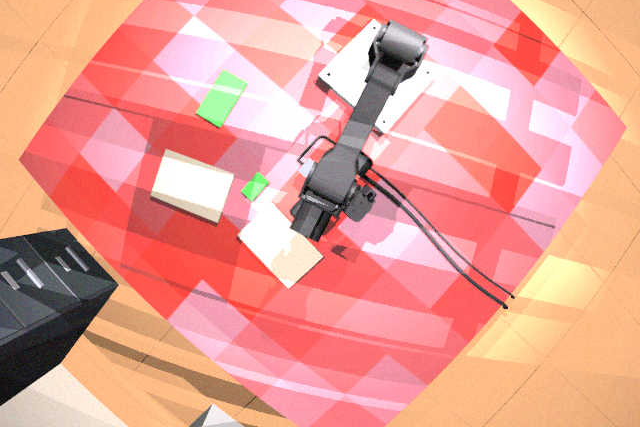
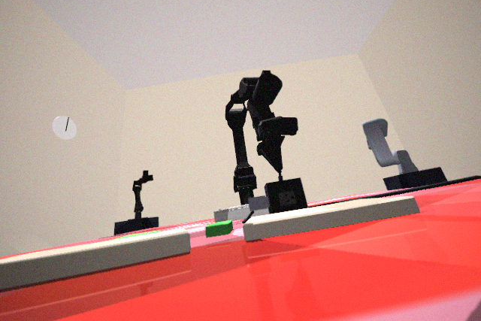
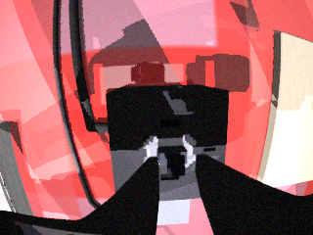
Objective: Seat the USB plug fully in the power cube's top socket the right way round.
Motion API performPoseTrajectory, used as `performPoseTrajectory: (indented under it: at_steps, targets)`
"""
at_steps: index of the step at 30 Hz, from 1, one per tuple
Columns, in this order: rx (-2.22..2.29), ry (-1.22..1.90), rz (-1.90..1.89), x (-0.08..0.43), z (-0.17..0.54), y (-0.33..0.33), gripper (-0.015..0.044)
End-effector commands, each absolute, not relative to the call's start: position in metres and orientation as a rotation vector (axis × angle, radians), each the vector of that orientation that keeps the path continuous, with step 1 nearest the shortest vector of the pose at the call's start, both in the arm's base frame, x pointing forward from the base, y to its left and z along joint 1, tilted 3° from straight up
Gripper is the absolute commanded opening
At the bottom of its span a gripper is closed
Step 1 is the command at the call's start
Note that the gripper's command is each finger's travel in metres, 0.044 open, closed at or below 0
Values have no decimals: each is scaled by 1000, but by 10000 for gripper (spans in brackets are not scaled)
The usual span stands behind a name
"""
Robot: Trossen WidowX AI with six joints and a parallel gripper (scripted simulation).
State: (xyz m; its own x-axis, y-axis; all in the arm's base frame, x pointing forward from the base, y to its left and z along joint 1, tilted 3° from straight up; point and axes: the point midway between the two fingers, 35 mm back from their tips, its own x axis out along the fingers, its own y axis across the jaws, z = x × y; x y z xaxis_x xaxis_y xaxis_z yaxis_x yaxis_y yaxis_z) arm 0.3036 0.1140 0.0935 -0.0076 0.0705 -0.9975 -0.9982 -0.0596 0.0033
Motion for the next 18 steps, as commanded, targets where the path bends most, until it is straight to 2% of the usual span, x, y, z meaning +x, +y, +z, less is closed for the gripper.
performPoseTrajectory:
  at_steps: [1, 18]
  targets:
    - [-1197, 1133, 1290, 303, 93, 114, 95]
    - [-1197, 1132, 1290, 304, 104, 114, 95]
